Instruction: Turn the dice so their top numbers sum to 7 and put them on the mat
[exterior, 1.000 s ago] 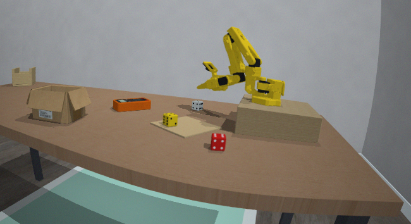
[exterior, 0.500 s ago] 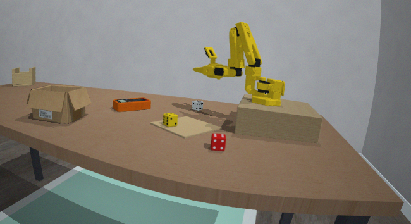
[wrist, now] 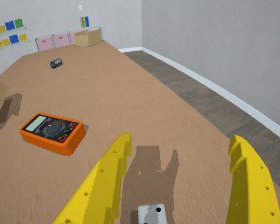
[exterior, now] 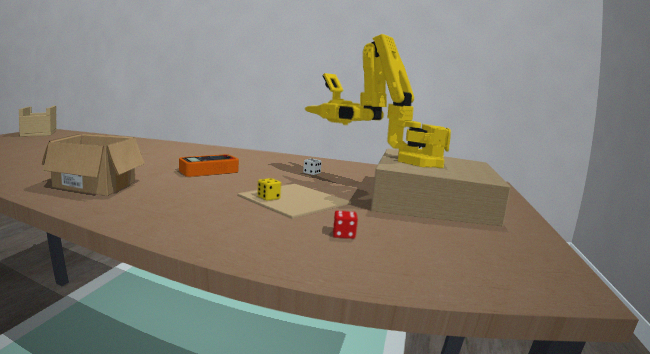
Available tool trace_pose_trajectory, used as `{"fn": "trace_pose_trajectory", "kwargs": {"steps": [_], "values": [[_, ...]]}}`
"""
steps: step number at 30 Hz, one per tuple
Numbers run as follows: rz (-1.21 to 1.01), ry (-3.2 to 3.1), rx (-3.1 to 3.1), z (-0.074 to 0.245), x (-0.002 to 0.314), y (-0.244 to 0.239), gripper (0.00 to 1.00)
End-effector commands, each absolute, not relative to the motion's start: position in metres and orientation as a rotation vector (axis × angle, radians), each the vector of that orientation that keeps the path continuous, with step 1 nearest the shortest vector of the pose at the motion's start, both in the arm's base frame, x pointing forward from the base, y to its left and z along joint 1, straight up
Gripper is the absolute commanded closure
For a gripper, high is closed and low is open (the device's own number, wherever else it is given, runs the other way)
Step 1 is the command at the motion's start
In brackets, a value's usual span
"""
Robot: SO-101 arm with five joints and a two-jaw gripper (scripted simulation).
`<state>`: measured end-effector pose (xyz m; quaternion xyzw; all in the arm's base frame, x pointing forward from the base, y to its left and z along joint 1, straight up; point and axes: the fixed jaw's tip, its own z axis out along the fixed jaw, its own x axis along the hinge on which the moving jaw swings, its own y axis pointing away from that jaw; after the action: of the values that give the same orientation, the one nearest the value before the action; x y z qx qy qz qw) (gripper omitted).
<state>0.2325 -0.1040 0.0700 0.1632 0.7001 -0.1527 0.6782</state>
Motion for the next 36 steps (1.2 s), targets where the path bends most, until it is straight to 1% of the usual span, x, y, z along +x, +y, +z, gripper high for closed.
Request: {"fn": "trace_pose_trajectory", "kwargs": {"steps": [1,21,36], "values": [[-0.328,1.577,0.366,0.070,0.236,-0.103,0.65],[-0.310,1.709,0.387,0.054,0.258,-0.111,0.65],[-0.273,1.942,0.422,0.042,0.287,-0.121,0.65]]}}
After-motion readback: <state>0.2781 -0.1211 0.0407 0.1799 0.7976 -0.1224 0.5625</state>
